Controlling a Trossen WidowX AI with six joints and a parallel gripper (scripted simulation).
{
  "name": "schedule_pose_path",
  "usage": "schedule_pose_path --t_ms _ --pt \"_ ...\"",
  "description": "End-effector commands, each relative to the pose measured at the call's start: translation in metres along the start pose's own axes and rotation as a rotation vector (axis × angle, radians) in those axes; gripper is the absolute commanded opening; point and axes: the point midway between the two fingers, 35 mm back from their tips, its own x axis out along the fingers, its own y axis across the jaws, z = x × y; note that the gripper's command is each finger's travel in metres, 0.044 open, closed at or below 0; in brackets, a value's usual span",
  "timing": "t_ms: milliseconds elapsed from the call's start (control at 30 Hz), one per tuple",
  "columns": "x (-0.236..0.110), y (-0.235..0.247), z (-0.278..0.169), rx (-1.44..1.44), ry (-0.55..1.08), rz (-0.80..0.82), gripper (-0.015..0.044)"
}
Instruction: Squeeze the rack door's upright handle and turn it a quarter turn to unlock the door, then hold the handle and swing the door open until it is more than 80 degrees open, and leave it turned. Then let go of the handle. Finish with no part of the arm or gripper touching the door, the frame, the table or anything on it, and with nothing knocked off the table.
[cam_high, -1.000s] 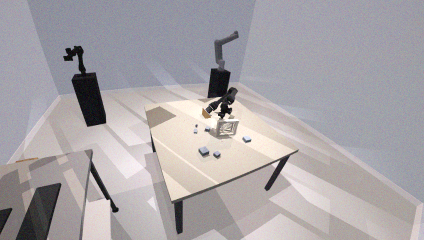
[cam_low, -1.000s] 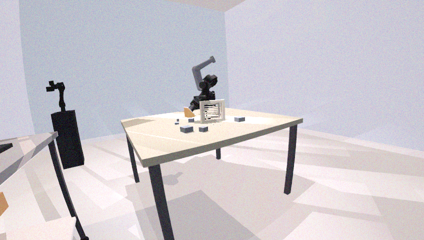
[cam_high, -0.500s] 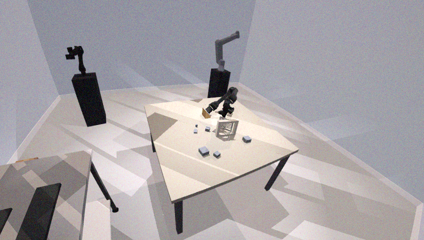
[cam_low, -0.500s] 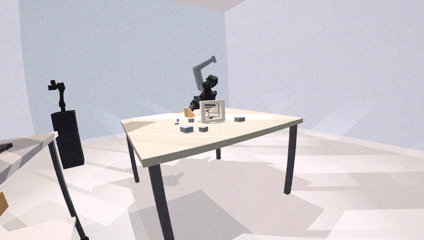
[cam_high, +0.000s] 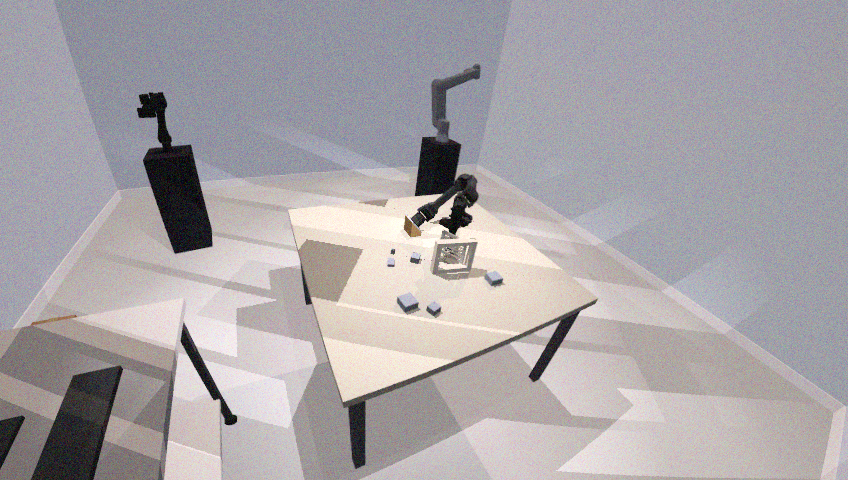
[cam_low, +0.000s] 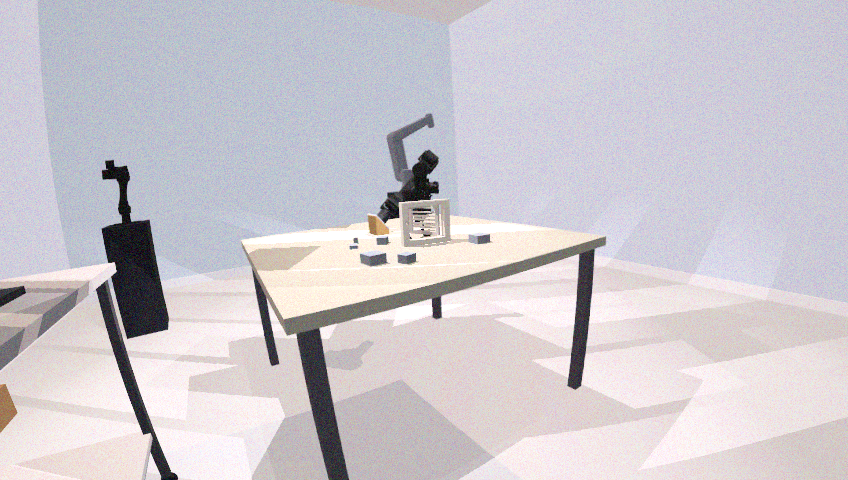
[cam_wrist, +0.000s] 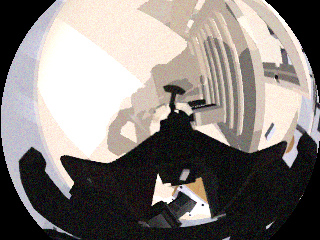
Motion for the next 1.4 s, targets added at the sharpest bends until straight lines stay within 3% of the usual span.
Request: schedule_pose_path --t_ms 0,1367 --pt "0.000 0.005 0.002 0.063 -0.005 0.002 0.0027" --pt "-0.001 0.069 0.040 0.613 -0.006 0.006 0.0027"
